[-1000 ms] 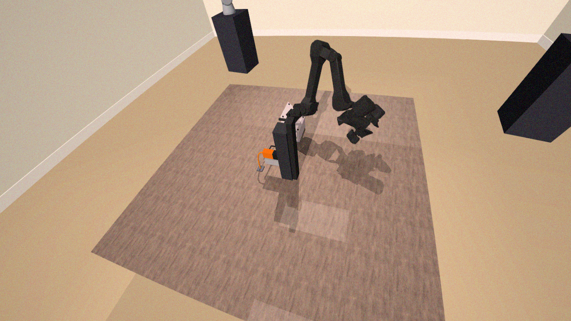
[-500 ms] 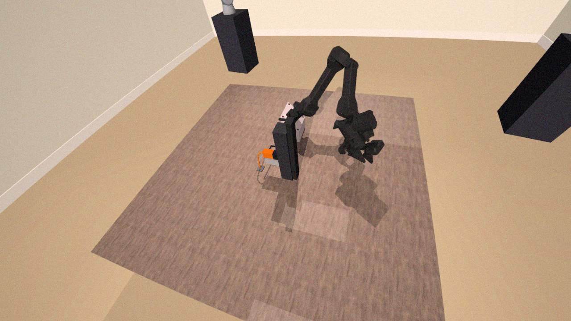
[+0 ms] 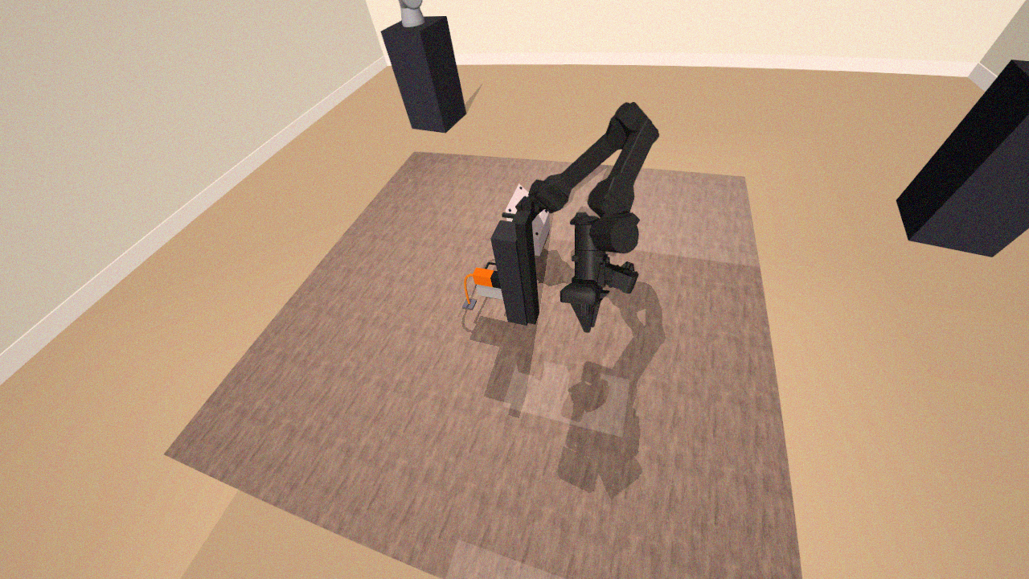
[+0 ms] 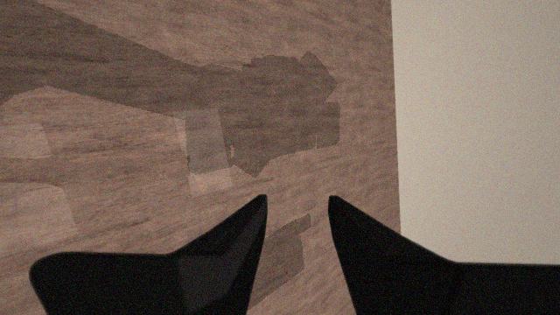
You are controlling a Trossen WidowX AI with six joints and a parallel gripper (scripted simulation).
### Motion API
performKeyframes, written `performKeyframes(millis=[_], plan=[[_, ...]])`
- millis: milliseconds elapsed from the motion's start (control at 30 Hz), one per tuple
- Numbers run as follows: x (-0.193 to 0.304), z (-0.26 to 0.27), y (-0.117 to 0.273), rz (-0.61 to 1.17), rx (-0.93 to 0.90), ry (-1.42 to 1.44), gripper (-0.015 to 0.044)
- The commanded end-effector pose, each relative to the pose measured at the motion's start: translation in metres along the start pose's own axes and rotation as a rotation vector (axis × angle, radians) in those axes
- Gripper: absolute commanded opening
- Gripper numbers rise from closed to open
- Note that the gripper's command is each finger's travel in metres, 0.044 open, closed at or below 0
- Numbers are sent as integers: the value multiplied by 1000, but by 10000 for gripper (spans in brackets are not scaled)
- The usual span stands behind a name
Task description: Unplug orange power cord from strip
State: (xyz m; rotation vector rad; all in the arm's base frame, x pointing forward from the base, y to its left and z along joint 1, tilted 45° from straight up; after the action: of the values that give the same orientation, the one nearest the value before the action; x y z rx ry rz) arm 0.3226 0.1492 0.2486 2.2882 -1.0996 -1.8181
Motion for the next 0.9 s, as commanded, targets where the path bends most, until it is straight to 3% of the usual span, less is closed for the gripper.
performKeyframes(millis=[0,233,467,633,867], plan=[[35,-43,11,130,114,-277,160],[105,-101,46,306,325,-755,160],[153,-115,66,396,415,-1071,160],[206,-100,72,499,411,-1487,160],[284,-35,79,783,356,-2399,160]])
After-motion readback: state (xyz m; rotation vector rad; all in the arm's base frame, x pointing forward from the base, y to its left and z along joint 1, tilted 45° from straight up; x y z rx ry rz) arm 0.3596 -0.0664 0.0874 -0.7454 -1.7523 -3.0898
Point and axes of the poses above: the point midway between the two fingers, 35 mm back from their tips, its own y axis back along the fingers, its own z axis across the jaws, x = y × z, the point moved 4 cm from there along y, back along the fingers, and after that the axes turned 2 degrees about -y, right-handed, at the moved point
